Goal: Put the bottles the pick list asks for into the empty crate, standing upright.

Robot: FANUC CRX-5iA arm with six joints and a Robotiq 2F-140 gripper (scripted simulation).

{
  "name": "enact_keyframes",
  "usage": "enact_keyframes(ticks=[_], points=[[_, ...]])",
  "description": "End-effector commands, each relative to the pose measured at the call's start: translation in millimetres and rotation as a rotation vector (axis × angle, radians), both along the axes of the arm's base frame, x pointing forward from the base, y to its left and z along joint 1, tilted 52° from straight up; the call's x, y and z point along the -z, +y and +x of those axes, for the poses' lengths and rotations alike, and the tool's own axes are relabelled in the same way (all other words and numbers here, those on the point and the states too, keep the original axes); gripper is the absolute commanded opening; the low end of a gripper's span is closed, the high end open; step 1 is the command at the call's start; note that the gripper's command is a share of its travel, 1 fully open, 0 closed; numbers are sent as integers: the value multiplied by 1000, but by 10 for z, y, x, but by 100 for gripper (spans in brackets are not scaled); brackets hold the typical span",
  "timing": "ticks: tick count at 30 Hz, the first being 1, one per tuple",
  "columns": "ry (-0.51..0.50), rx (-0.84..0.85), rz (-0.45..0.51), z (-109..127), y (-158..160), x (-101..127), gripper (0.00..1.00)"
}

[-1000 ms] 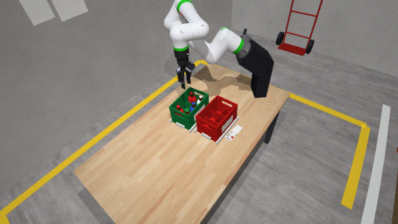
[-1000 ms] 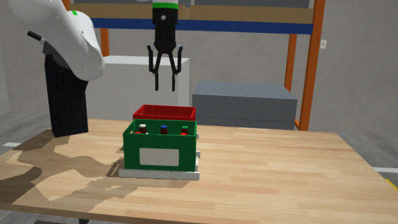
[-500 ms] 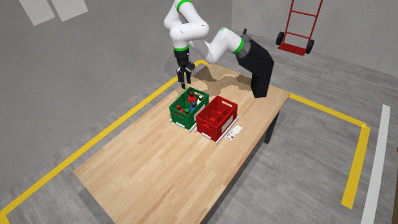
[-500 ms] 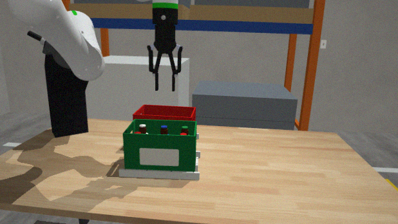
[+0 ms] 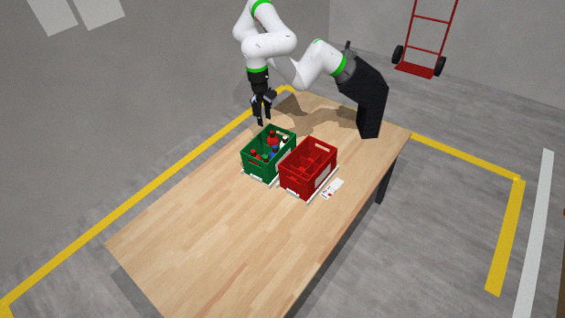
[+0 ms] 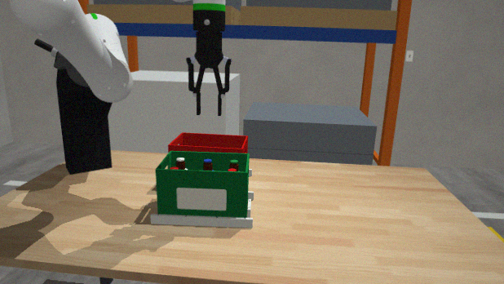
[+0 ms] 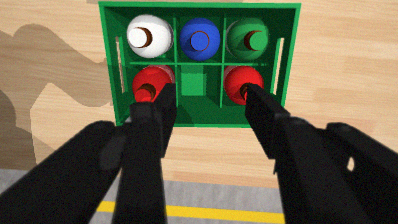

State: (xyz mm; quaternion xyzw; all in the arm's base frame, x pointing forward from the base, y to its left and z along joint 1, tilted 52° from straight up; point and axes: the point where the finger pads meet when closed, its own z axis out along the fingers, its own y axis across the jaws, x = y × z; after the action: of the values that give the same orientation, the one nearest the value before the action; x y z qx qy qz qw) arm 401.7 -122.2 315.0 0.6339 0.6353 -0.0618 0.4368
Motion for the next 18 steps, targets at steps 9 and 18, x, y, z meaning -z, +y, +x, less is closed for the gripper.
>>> enact_keyframes(ticks=[9, 18], points=[[-1, -1, 0, 1, 3, -5, 44], [-43, 40, 32, -30, -76, 48, 44]])
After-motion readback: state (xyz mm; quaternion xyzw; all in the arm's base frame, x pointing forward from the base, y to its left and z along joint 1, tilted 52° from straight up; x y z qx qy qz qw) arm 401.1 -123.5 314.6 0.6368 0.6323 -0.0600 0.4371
